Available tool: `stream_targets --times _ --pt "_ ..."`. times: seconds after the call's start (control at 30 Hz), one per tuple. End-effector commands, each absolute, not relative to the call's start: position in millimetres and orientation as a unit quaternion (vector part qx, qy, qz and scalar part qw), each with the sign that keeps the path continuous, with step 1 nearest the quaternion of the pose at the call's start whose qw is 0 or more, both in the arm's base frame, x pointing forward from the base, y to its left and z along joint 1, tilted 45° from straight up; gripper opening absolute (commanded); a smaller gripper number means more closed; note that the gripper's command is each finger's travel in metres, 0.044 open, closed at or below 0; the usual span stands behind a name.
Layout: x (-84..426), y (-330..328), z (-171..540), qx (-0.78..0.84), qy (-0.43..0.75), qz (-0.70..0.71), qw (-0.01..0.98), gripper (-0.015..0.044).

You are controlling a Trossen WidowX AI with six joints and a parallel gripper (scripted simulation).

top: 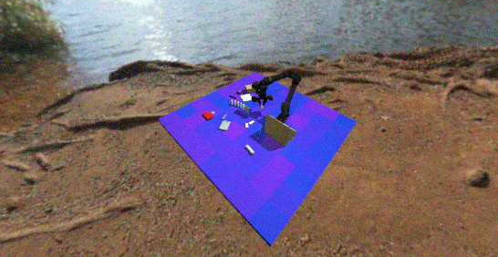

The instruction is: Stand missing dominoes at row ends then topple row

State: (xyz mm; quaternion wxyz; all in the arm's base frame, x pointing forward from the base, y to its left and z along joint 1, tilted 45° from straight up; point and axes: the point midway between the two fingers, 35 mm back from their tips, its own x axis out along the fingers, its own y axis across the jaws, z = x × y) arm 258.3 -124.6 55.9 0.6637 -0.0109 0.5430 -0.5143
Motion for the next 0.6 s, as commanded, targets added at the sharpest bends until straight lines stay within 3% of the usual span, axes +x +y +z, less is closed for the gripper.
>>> stream_targets --times 0.0,0.4,0.57 --pt "265 -81 110 -0.006 0.535 -0.515 0.669 0.0107" --pt "267 -73 123 -0.008 0.537 -0.513 0.669 0.0107" --pt "265 -110 159 -0.073 0.59 -0.45 0.667 0.0107"
